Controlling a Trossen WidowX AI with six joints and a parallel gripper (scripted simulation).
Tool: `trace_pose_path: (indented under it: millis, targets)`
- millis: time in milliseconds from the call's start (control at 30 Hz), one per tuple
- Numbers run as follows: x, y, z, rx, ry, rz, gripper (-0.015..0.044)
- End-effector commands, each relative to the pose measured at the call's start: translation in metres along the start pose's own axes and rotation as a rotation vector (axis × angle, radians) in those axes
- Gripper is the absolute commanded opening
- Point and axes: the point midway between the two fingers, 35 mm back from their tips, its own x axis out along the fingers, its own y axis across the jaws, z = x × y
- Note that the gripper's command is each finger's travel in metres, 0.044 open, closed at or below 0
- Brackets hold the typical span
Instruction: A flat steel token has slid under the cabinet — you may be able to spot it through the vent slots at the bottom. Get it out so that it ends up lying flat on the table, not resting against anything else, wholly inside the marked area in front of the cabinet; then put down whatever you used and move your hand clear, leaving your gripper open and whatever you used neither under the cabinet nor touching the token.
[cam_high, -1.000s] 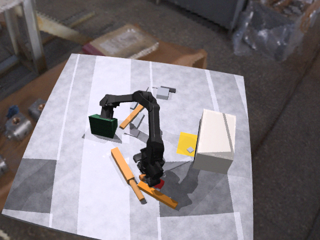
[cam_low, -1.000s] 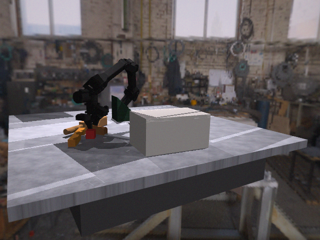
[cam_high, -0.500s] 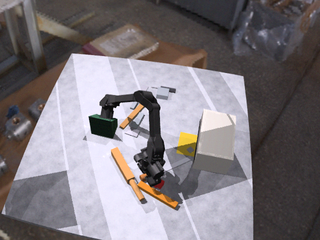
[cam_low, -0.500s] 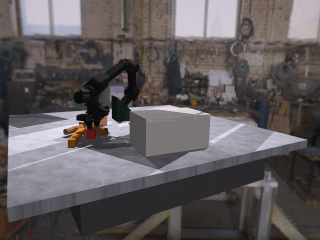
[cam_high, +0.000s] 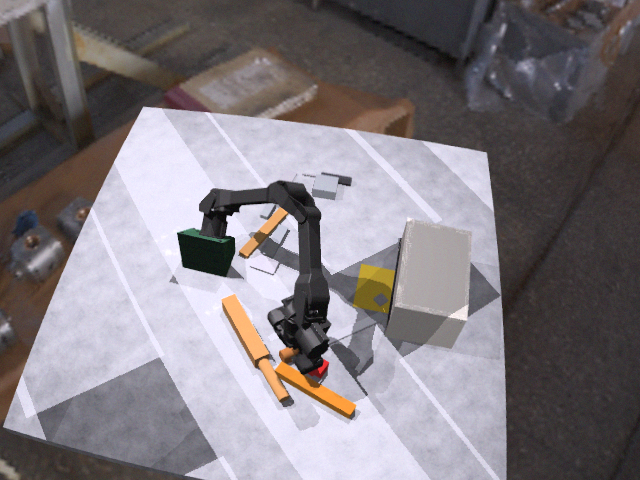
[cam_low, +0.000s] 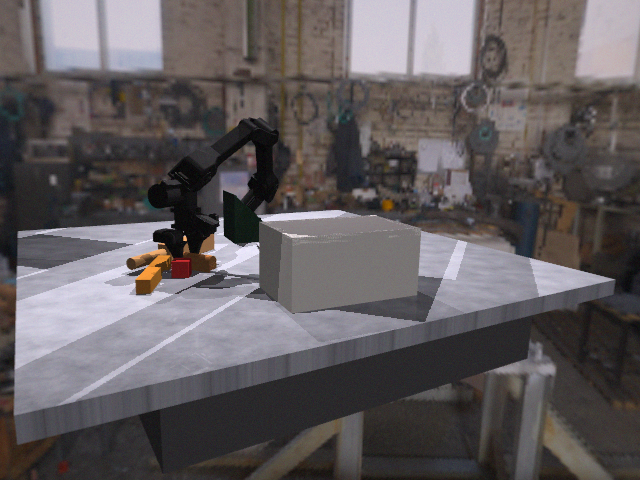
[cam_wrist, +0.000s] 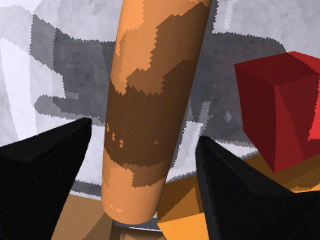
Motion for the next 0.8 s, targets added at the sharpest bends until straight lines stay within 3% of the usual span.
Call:
trace_pose_path:
  millis: [0, 67, 200, 500, 633, 767]
  targets:
    - [0.0034, 0.0021, -0.0006, 0.013, -0.002, 0.002, 0.027]
    - [0.0041, 0.0025, -0.0008, 0.014, -0.003, 0.002, 0.027]
    - [0.0013, 0.0001, -0.0002, 0.002, 0.001, -0.002, 0.0165]
    - [0.0013, 0.0001, -0.0002, 0.002, 0.001, -0.002, 0.0105]
    - [0.0013, 0.0001, -0.0002, 0.002, 0.001, -0.002, 0.0]
    - [0.0008, 0.0001, -0.0032, 0.003, 0.001, -0.001, 0.0]
